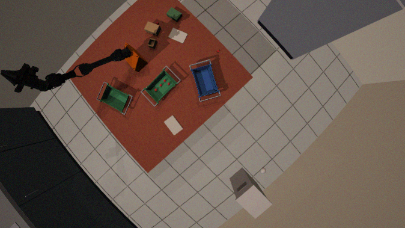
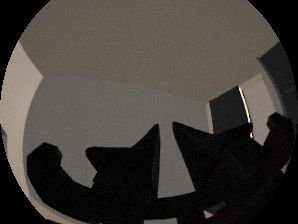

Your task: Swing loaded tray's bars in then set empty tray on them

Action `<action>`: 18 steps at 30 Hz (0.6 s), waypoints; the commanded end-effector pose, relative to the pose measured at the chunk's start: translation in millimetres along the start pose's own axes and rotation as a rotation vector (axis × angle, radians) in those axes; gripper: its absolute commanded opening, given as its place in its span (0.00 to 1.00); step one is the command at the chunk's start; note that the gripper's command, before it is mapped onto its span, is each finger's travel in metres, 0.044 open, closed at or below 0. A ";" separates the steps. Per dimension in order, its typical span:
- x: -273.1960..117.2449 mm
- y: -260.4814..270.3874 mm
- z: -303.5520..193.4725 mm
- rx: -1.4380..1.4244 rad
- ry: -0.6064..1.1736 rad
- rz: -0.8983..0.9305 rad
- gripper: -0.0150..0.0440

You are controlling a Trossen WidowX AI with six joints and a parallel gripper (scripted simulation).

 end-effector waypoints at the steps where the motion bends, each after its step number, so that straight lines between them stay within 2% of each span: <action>1: -10.3 29.6 -36.4 0.245 0.167 0.032 0.39; 7: -41.9 74.7 -93.1 0.614 0.468 0.012 0.39; 11: -70.6 92.5 -117.1 0.666 0.610 0.040 0.39; 18: -104.1 116.3 -147.8 0.889 0.813 -0.057 0.39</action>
Point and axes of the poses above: the point midway between the two fingers, 35 mm back from their tips, its own x axis out along the fingers, its own y axis across the jaws, z = x × y, the point moved 5 cm from there along -x, back along the fingers, and after that the axes turned 9 degrees about x, right-handed, at the moved point
